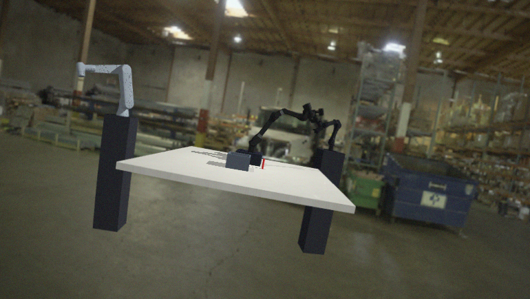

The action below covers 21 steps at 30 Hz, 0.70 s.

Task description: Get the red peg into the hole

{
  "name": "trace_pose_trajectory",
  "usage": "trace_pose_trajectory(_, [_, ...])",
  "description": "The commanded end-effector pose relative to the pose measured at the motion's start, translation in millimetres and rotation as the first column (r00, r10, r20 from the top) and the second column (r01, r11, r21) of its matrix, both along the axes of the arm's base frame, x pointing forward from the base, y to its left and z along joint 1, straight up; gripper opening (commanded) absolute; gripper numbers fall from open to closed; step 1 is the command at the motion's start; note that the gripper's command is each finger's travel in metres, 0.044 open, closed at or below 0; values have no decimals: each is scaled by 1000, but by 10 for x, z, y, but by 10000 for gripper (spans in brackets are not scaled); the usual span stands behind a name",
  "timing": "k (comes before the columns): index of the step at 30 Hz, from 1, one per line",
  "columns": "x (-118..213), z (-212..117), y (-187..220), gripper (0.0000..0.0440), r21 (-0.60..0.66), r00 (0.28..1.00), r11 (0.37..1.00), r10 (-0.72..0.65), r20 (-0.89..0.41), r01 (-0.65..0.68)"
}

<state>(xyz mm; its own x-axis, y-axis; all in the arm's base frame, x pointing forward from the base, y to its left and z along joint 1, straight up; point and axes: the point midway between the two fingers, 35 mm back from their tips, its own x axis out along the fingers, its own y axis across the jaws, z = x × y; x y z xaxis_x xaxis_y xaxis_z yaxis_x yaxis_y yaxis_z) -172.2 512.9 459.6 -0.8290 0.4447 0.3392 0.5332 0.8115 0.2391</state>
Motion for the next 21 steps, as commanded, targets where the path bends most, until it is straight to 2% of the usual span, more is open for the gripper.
trace_pose_trajectory(1, [74,17,22,419,-20,1000,1000,-18,-17,17])
trace_pose_trajectory(3, [212,19,72,440,-73,998,996,-47,-51,43])
trace_pose_trajectory(10, [642,-77,228,440,-277,979,957,-130,-156,83])
trace_pose_trajectory(21, [1322,-260,378,440,-555,902,828,-294,-317,75])
